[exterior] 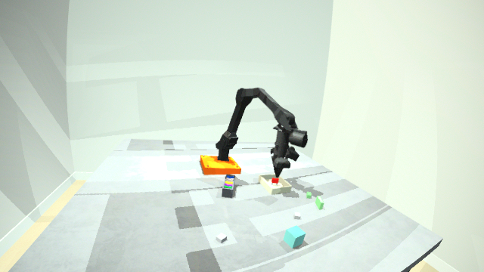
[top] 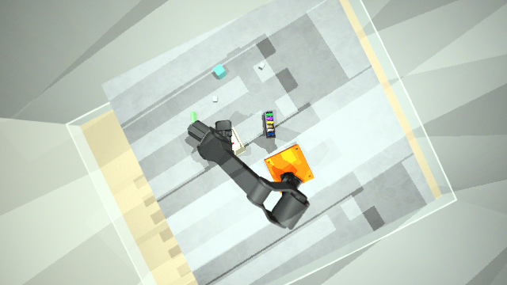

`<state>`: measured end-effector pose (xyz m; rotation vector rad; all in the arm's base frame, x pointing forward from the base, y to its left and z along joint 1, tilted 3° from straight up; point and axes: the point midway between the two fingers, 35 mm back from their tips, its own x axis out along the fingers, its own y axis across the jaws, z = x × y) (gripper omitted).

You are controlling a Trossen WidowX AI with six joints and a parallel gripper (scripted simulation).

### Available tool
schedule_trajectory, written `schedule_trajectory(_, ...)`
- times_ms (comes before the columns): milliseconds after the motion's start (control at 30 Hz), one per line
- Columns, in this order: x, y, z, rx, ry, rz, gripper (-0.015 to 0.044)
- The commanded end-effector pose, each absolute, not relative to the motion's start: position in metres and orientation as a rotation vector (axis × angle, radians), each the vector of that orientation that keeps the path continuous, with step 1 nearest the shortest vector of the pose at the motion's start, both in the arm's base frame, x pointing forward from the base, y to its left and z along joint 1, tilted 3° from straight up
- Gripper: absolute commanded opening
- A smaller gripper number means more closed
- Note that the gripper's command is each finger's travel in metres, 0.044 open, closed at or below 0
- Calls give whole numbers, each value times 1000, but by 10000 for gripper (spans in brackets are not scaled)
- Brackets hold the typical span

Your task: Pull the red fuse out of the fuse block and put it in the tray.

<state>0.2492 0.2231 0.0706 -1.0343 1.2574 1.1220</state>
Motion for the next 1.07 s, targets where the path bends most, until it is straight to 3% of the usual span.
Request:
schedule_trajectory(0,250,223,79,-1034,1258,1122,330)
schedule_trajectory(133,249,221,108,-1031,1262,1121,330)
schedule_trajectory(1033,249,221,106,-1031,1262,1118,330)
